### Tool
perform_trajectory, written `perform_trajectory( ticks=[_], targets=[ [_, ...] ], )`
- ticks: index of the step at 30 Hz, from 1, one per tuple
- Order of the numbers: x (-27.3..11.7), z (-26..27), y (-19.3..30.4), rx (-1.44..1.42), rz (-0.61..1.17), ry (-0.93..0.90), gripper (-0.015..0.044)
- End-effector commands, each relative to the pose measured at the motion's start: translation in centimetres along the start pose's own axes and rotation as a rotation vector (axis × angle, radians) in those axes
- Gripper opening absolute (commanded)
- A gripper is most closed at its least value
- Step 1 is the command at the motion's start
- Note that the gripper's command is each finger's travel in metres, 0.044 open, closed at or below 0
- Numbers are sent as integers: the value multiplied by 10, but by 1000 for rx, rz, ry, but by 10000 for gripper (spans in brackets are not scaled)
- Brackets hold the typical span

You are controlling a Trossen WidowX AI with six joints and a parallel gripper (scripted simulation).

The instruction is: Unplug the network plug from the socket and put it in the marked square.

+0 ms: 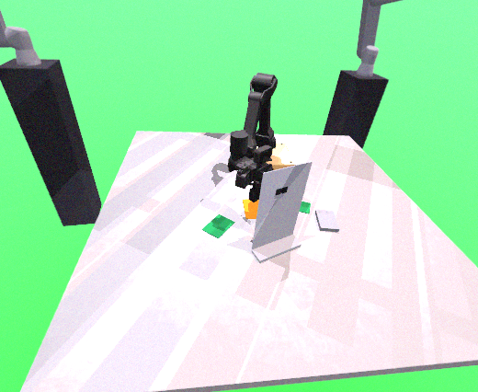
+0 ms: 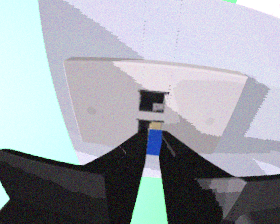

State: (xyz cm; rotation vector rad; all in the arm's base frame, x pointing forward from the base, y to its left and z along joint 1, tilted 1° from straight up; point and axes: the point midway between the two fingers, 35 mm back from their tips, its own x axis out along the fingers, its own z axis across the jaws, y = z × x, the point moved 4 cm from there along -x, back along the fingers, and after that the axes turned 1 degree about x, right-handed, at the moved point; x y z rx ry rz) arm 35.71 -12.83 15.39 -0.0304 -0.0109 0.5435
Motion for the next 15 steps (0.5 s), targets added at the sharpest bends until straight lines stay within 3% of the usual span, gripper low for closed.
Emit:
perform_trajectory(
  ticks=[1,15],
  targets=[
    [-4,0,1,5,-3,1,0],
    [-15,0,4,5,-3,2,0]
  ],
)
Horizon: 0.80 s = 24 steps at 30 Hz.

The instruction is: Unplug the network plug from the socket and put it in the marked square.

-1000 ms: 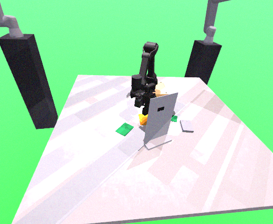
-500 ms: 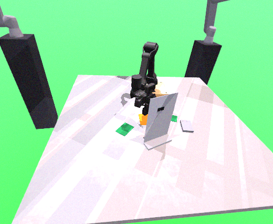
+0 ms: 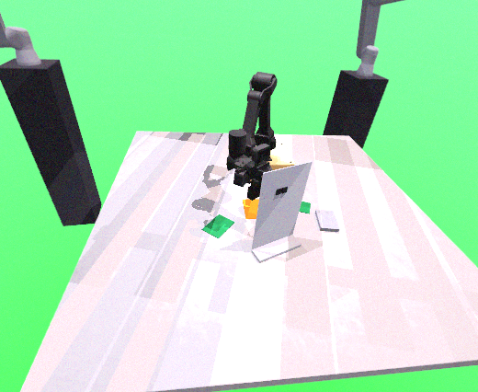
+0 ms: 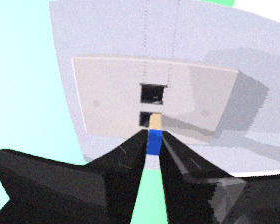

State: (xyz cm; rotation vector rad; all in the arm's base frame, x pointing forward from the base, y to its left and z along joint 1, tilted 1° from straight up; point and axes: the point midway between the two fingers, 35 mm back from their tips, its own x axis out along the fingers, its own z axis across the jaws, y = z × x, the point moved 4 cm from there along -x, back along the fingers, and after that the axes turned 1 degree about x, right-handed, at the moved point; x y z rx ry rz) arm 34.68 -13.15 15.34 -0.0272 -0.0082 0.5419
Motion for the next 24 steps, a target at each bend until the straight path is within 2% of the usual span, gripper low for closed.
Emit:
perform_trajectory(
  ticks=[1,24],
  targets=[
    [-5,0,1,2,-1,0,0],
    [-23,-1,4,2,-1,2,0]
  ],
)
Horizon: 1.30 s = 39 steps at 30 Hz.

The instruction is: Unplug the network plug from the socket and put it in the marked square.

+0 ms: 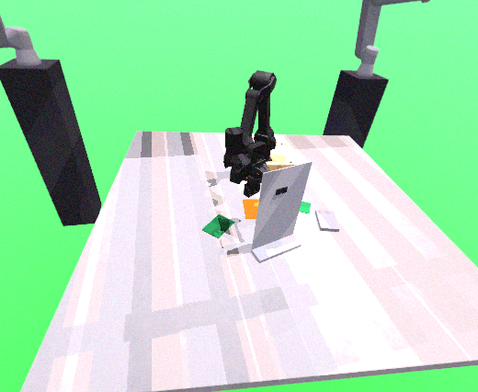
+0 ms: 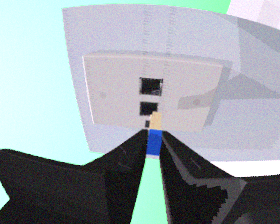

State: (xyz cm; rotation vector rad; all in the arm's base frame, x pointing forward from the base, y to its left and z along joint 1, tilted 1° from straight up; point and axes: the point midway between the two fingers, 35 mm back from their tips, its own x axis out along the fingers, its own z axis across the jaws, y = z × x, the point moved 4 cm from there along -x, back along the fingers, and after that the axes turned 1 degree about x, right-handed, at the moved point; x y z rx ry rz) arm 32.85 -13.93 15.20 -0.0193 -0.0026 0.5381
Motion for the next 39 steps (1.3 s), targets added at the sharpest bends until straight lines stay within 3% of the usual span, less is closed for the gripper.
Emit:
perform_trajectory(
  ticks=[1,39],
  targets=[
    [-4,1,1,-7,3,-1,0],
    [-33,0,5,-6,3,2,0]
  ],
)
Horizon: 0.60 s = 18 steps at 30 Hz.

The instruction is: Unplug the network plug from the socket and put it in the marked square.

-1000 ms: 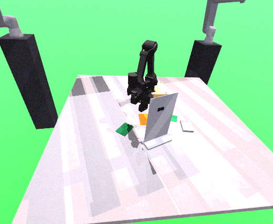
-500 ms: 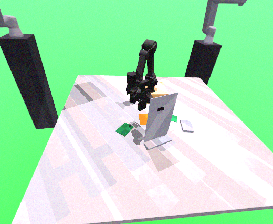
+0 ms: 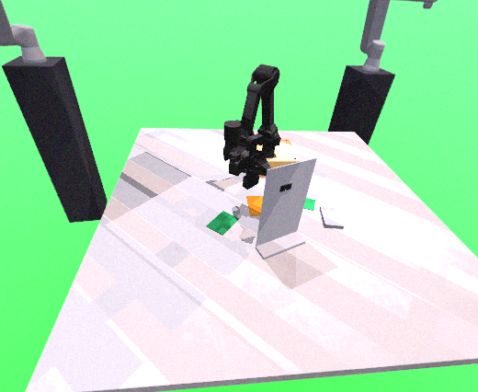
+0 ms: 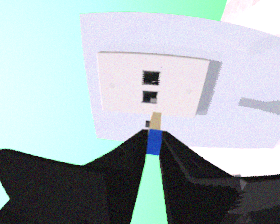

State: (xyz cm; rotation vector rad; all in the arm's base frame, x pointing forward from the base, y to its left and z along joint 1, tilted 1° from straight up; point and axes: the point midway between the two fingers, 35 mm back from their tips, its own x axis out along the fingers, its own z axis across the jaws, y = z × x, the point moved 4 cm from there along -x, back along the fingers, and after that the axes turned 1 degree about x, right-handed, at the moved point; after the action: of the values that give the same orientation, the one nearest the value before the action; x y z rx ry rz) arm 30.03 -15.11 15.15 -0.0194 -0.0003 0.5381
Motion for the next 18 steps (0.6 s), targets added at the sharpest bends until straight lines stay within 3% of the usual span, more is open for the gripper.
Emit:
perform_trajectory(
  ticks=[1,18],
  targets=[
    [-4,0,1,-7,3,0,0],
    [-13,32,5,-4,2,1,0]
  ],
)
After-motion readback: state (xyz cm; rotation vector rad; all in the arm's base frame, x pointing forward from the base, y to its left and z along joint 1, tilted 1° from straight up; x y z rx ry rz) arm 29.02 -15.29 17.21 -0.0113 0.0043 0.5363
